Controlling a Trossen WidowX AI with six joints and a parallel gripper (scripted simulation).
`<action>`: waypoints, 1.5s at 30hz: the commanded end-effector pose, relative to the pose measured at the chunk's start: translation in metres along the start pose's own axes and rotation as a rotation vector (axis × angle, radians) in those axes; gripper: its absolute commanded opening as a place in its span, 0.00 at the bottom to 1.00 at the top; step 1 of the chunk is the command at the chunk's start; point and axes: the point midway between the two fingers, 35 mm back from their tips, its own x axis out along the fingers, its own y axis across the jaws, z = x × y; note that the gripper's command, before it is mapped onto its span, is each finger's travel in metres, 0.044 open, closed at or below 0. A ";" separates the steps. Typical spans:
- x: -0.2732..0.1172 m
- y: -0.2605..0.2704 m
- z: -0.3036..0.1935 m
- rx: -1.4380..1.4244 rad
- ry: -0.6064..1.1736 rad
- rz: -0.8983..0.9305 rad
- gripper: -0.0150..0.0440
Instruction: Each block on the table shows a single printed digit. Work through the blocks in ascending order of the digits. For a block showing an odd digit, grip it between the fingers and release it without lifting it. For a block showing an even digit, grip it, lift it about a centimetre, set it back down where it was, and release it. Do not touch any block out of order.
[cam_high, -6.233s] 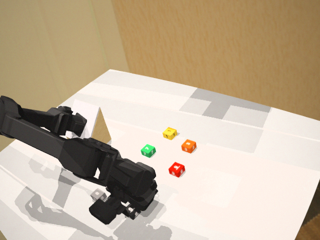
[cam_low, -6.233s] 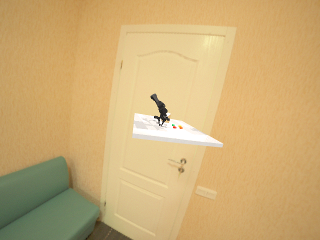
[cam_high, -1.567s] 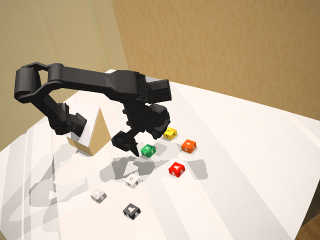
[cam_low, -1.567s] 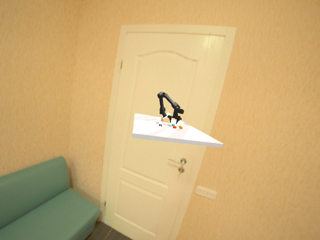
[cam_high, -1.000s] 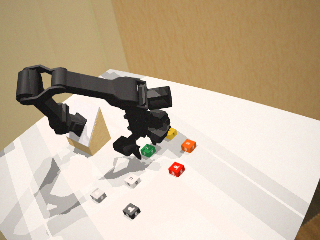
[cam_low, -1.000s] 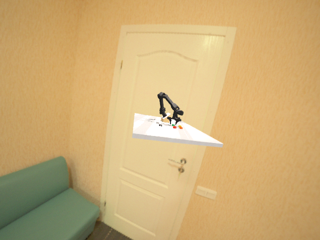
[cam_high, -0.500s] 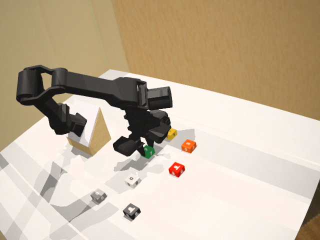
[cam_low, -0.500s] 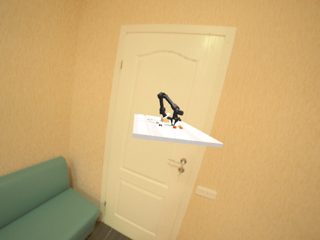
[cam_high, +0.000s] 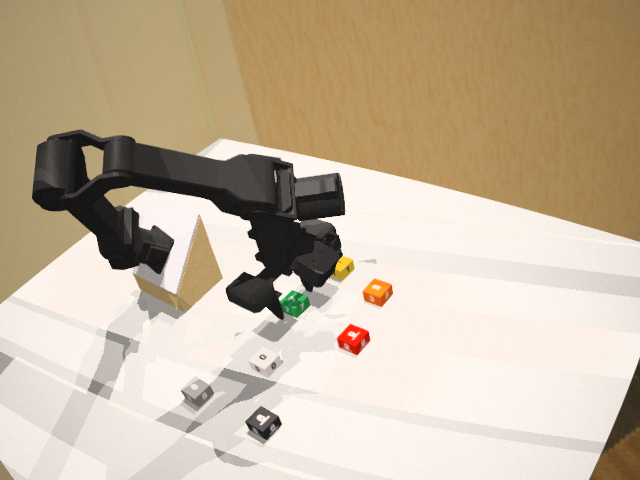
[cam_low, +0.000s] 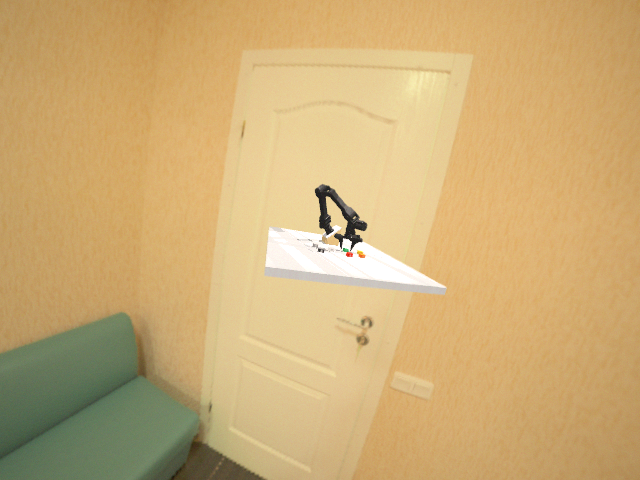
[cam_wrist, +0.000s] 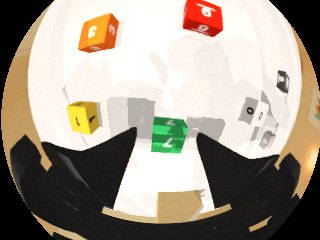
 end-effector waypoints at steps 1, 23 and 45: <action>0.000 0.000 0.001 -0.003 -0.005 -0.004 0.93; -0.117 0.001 0.000 -0.004 -0.003 0.001 0.46; -0.119 -0.174 0.005 -0.007 -0.005 0.003 0.46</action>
